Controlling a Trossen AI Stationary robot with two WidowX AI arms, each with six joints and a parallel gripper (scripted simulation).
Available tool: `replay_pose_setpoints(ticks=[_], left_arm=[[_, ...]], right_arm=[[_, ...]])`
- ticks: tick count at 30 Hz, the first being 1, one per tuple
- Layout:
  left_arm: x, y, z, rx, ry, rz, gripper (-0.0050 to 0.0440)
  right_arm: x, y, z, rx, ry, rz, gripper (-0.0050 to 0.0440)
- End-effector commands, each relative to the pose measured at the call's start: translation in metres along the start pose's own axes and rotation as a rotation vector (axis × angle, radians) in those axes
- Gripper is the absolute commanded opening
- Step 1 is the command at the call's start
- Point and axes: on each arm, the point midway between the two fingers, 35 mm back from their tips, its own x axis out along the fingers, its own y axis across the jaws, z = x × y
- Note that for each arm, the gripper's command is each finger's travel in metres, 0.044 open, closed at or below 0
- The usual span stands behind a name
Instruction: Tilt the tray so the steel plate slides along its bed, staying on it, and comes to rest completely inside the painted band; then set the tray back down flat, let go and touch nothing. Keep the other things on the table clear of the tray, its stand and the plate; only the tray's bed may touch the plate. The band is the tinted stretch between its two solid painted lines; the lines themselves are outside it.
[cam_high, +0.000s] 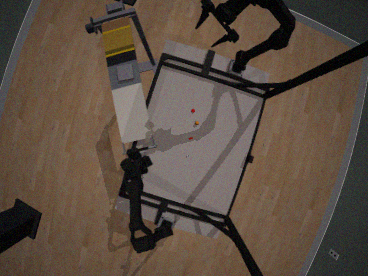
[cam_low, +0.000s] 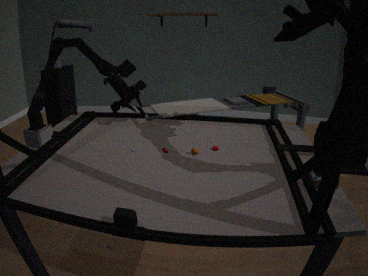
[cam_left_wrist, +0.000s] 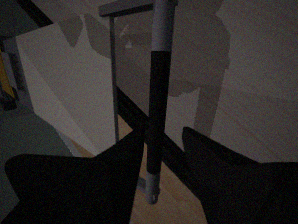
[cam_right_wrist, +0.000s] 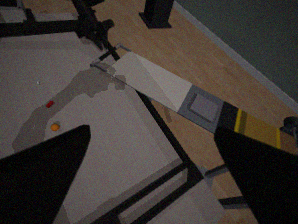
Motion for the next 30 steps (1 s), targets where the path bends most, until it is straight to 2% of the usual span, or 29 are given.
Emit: replay_pose_setpoints(ticks=[1,4,6,16,21,23,27,28,30], left_arm=[[0.013,0.004,-0.001,0.0,0.003,0.008,0.015],[0.023,0.004,-0.001,0.0,0.003,0.008,0.015],[0.023,0.004,-0.001,0.0,0.003,0.008,0.015],[0.056,0.004,-0.001,0.0,0.003,0.008,0.015],[0.056,0.004,-0.001,0.0,0.003,0.008,0.015],[0.056,0.004,-0.001,0.0,0.003,0.008,0.015],[0.056,0.004,-0.001,0.0,0.003,0.008,0.015],[0.056,0.004,-0.001,0.0,0.003,0.008,0.0],[0.056,0.004,-0.001,0.0,0.003,0.008,0.0]], right_arm=[[0.0,-0.019,-0.003,0.021,-0.001,-0.015,0.044],[0.0,-0.035,-0.008,0.045,-0.001,-0.028,0.044],[0.0,-0.035,-0.008,0.045,-0.001,-0.028,0.044],[-0.008,-0.09,-0.031,0.129,-0.016,-0.078,0.044],[-0.017,-0.118,-0.046,0.172,-0.032,-0.108,0.044],[-0.017,-0.118,-0.046,0.172,-0.032,-0.108,0.044],[-0.026,-0.139,-0.059,0.205,-0.049,-0.135,0.044],[-0.029,-0.144,-0.063,0.213,-0.053,-0.142,0.044],[-0.035,-0.154,-0.071,0.23,-0.063,-0.157,0.044]])
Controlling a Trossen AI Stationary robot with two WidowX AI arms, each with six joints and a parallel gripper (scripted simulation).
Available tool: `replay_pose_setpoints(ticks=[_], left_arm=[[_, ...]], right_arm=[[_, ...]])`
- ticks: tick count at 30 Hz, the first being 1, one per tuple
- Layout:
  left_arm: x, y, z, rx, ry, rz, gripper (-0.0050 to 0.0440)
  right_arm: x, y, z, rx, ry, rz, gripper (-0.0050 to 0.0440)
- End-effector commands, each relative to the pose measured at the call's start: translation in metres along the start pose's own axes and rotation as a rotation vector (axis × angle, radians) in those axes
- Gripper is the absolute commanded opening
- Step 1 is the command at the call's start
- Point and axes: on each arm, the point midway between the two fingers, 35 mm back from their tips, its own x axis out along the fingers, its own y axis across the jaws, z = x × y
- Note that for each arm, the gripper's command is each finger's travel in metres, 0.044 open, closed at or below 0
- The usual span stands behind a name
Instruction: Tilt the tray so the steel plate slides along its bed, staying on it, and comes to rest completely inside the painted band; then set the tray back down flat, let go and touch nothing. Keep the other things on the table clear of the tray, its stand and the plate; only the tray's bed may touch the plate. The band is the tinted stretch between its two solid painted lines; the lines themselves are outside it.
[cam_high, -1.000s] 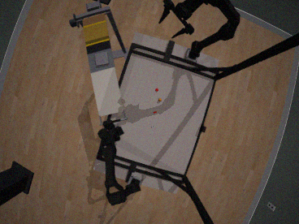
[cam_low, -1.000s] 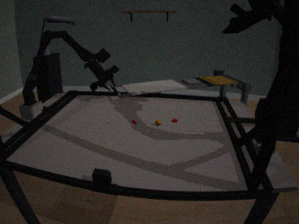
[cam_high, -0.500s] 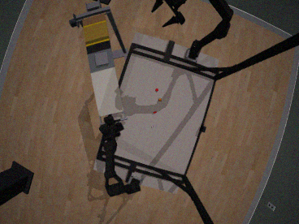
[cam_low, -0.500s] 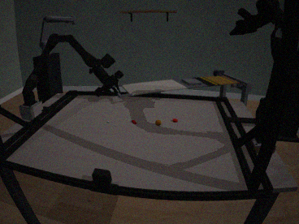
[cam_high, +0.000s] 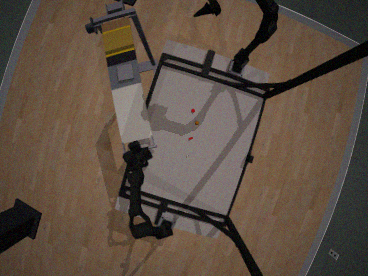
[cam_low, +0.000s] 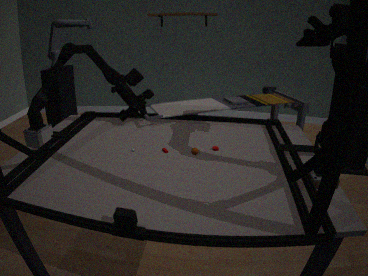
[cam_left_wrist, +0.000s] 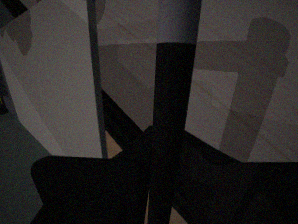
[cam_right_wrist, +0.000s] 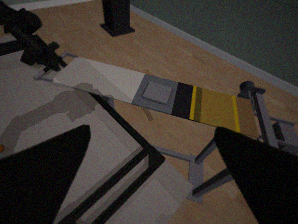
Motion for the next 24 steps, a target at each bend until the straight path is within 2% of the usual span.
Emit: replay_pose_setpoints(ticks=[1,8,10,14,24], left_arm=[[0.0,0.002,-0.001,-0.003,0.005,0.005,0.0],[0.0,0.002,-0.001,-0.003,0.005,0.005,0.0],[0.0,0.002,-0.001,-0.003,0.005,0.005,0.0],[0.0,0.002,-0.001,-0.003,0.005,0.005,0.0],[0.0,0.003,-0.001,-0.003,0.005,0.005,0.0]], right_arm=[[-0.008,-0.023,-0.008,0.026,-0.017,-0.024,0.044],[-0.029,-0.064,-0.029,0.082,-0.06,-0.081,0.044],[-0.029,-0.064,-0.029,0.082,-0.06,-0.081,0.044],[-0.045,-0.086,-0.043,0.113,-0.089,-0.118,0.044],[-0.046,-0.087,-0.044,0.115,-0.091,-0.12,0.044]])
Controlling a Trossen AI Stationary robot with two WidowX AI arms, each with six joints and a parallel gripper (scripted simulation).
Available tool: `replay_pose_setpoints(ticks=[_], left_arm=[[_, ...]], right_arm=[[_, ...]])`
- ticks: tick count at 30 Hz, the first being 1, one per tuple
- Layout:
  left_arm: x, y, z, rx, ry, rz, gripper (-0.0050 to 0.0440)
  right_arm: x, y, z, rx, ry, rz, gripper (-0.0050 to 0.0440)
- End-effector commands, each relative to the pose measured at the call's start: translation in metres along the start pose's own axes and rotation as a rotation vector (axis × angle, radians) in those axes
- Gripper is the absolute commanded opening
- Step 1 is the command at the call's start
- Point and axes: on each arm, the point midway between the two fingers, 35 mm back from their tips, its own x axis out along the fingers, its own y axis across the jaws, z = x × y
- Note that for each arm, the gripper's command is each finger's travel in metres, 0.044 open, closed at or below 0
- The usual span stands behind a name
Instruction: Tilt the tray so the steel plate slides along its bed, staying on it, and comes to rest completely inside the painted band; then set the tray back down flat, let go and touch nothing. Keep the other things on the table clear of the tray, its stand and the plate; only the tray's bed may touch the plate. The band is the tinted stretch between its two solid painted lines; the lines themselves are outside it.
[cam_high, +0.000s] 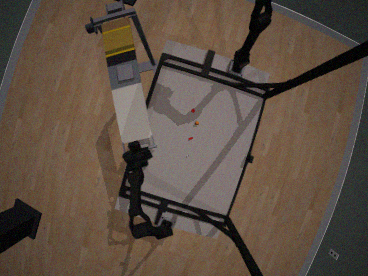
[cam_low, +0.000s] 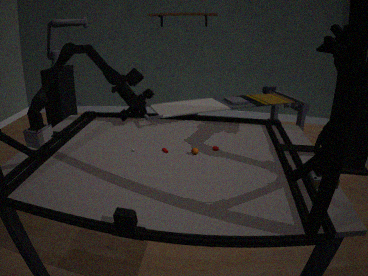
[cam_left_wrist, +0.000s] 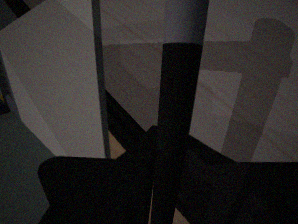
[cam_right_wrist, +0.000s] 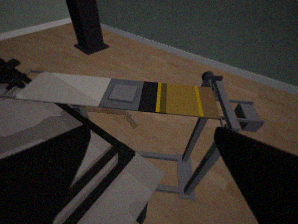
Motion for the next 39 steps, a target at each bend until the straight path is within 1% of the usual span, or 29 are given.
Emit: replay_pose_setpoints(ticks=[1,39], left_arm=[[-0.001,0.0,-0.001,0.0,0.004,-0.003,0.0],[-0.011,0.008,-0.001,0.0,0.004,-0.002,0.0]], right_arm=[[-0.001,-0.001,0.001,-0.007,-0.004,-0.001,0.044],[-0.001,-0.001,0.001,-0.007,-0.004,-0.001,0.044]])
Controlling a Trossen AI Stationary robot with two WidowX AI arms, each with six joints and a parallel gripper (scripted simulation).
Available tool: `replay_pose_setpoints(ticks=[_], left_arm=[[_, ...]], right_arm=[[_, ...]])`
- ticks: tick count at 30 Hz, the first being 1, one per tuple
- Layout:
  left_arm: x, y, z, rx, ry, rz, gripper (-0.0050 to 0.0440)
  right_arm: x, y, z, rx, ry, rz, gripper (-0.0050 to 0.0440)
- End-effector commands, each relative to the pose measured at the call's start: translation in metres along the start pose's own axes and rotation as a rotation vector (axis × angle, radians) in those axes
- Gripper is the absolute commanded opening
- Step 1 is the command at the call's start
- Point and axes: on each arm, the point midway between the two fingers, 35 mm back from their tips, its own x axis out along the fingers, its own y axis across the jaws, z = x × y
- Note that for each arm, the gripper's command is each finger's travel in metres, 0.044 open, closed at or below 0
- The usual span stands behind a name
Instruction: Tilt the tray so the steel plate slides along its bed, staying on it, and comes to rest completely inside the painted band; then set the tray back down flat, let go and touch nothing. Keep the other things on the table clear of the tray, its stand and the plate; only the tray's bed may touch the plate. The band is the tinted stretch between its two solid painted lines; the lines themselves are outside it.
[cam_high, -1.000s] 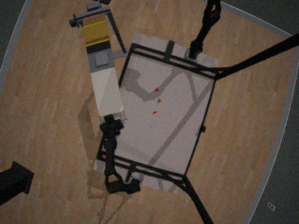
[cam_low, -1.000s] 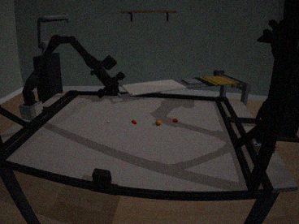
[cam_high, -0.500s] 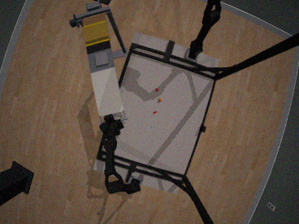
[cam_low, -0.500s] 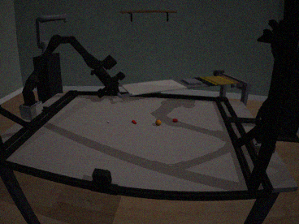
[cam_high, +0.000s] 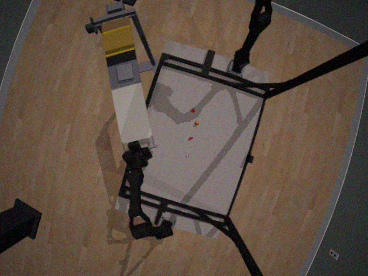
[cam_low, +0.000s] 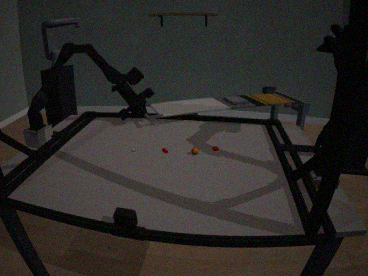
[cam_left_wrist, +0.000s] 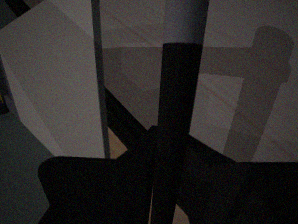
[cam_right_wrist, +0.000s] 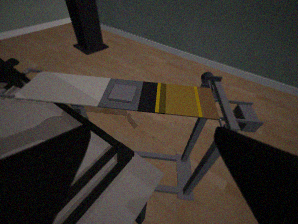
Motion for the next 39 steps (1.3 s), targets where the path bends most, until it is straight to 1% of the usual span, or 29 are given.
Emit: replay_pose_setpoints(ticks=[1,39], left_arm=[[-0.008,0.006,-0.001,0.0,0.005,0.007,0.0],[-0.028,0.021,-0.001,0.0,0.005,0.015,0.0]], right_arm=[[0.0,0.0,0.0,-0.003,-0.002,0.002,0.044],[0.0,0.0,0.0,-0.003,-0.002,0.002,0.044]])
